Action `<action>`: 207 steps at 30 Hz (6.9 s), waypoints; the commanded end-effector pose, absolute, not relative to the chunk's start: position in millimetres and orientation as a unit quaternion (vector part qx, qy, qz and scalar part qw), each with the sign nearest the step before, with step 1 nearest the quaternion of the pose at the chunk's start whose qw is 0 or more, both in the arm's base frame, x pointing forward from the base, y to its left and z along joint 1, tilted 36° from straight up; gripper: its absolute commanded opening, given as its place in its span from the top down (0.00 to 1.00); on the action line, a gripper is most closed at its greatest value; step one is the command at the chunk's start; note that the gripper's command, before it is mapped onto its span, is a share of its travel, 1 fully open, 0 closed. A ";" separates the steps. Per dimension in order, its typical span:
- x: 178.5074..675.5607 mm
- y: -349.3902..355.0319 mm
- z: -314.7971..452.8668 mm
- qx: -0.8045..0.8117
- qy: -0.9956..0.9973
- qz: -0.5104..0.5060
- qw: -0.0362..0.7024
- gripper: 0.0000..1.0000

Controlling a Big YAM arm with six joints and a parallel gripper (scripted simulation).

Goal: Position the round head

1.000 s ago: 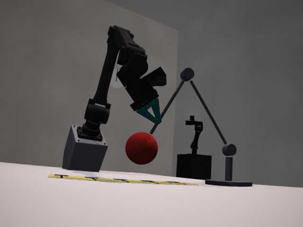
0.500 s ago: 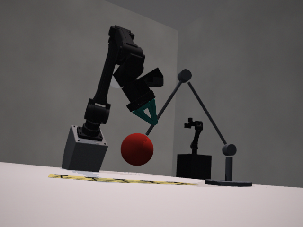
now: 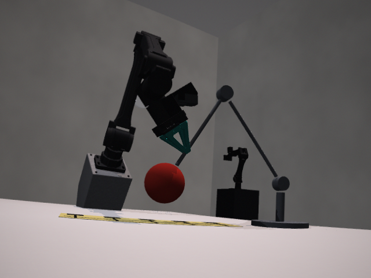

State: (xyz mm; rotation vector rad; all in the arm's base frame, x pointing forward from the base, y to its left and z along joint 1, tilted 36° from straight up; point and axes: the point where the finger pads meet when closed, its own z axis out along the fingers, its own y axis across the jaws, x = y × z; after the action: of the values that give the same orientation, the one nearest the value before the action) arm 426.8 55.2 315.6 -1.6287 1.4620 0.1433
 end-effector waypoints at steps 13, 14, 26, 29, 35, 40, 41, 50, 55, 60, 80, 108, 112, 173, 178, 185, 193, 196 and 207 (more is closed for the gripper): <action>437.0 32.7 332.9 -0.651 0.603 0.026 0.461 1.00; 437.0 32.8 332.9 -0.651 0.603 0.026 0.461 1.00; 436.8 33.3 333.2 -0.651 0.603 0.026 0.461 1.00; 436.8 33.3 333.2 -0.651 0.603 0.026 0.461 1.00; 436.8 33.3 333.2 -0.651 0.603 0.026 0.461 1.00; 436.7 33.3 333.2 -0.651 0.603 0.026 0.461 1.00; 436.7 33.3 333.2 -0.651 0.603 0.026 0.461 1.00; 439.8 24.7 336.5 -0.651 0.603 0.026 0.461 1.00; 442.8 16.1 339.8 -0.651 0.603 0.026 0.461 1.00; 445.8 7.5 343.1 -0.651 0.603 0.026 0.461 1.00; 447.9 7.3 332.6 -0.651 0.603 0.026 0.461 1.00; 438.3 29.9 327.8 -0.663 0.589 0.048 0.460 0.00; 435.5 36.4 327.3 -0.665 0.585 0.054 0.460 0.00; 434.5 32.6 322.0 -0.662 0.591 0.054 0.457 0.00; 434.3 32.6 321.5 -0.662 0.591 0.054 0.457 0.00; 425.0 21.7 330.9 -0.662 0.591 0.055 0.457 0.00; 406.6 -0.1 349.9 -0.662 0.592 0.056 0.457 0.00; 399.7 -8.3 357.1 -0.662 0.592 0.056 0.456 0.00; 381.6 -30.6 366.5 -0.652 0.605 0.069 0.452 0.00</action>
State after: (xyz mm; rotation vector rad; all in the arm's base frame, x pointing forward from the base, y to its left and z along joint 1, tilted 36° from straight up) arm 385.3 -20.2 344.5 -1.5892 1.5339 0.2230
